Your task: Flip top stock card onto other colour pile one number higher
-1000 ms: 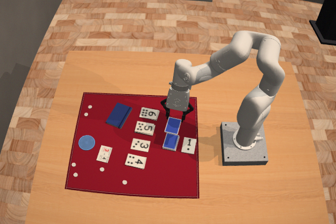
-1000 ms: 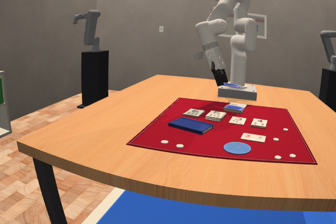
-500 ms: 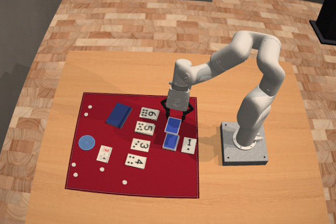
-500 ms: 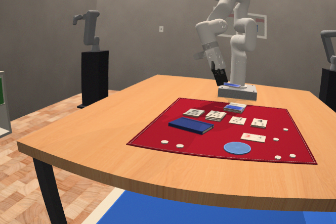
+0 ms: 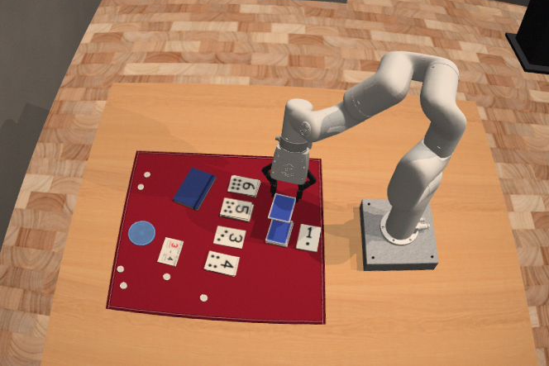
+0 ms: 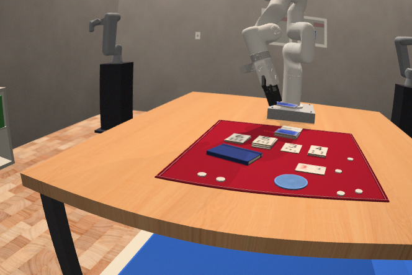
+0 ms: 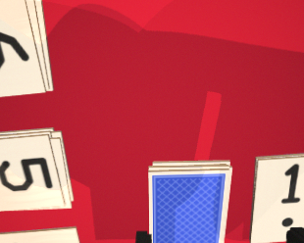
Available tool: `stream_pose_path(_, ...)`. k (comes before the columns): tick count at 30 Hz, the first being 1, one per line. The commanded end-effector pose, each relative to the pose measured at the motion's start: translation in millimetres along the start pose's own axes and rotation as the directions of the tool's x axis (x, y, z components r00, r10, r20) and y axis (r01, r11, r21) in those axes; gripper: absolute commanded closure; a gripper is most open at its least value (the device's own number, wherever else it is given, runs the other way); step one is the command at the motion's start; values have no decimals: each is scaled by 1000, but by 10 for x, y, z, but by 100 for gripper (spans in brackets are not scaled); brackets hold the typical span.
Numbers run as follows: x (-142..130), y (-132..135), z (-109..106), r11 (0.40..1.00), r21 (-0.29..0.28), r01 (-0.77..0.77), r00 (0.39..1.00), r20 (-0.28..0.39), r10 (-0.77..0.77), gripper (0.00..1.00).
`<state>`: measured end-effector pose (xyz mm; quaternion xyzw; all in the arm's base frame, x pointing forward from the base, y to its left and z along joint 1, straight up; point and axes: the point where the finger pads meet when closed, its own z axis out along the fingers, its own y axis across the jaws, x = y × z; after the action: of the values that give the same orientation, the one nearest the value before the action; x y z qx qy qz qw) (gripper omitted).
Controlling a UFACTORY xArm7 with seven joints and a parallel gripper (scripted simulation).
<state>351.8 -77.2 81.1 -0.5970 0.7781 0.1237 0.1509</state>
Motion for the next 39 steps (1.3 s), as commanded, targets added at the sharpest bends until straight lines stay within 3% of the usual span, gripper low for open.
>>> stream_pose_path(1, -140, -7, 45, 1000, 3, 2, 1000, -1, -2, 26)
stream_pose_path(22, -1179, 44, 466, 1000, 3, 2, 1000, -1, -2, 26)
stream_pose_path(39, -1362, 53, 541, 1000, 3, 2, 1000, -1, -2, 26)
